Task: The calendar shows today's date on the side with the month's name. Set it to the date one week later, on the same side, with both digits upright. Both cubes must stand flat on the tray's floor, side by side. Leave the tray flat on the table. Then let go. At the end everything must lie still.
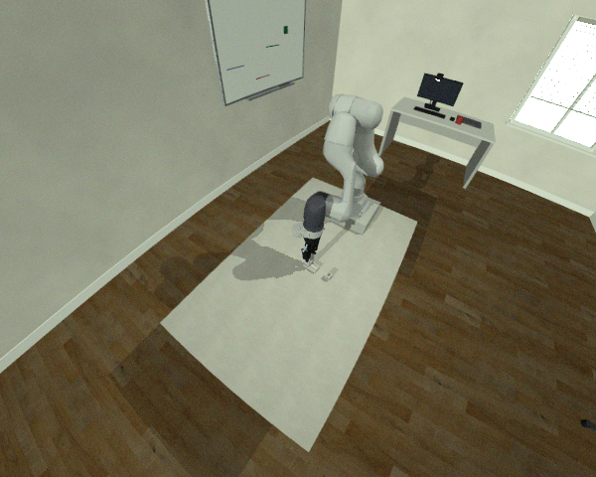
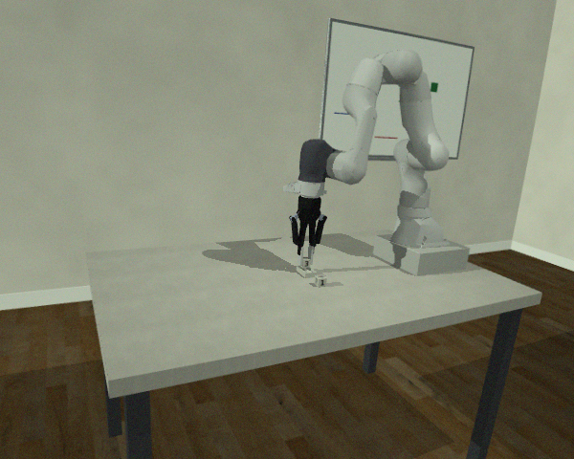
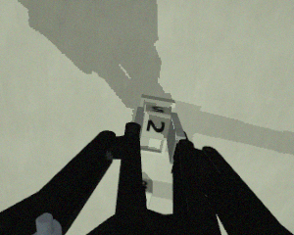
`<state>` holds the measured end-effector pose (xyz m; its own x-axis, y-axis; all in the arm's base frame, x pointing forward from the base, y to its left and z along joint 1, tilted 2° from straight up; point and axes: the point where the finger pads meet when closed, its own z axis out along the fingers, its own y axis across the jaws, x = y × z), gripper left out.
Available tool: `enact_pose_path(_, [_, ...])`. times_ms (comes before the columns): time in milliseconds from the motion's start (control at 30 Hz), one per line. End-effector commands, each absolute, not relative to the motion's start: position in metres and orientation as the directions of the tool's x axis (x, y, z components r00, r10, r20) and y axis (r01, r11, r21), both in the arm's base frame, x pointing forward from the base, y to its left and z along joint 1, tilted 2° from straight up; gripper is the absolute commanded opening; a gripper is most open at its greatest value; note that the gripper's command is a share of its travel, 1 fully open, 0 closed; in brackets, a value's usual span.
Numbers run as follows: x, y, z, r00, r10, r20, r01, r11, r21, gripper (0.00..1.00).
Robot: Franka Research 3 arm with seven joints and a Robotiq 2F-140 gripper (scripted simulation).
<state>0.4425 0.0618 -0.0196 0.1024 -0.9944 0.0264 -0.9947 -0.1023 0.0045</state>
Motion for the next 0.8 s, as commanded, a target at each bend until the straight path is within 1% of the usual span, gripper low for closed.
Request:
enact_pose_path(0, [0.4443,0.0616,-0.0191,0.099,-0.995,0.027,-0.995,-0.099,0.000,0.16])
enact_pose_path(767, [0.4443,0.0615,-0.0226,0.099,-0.995,0.027,-0.995,-0.099,0.000,0.16])
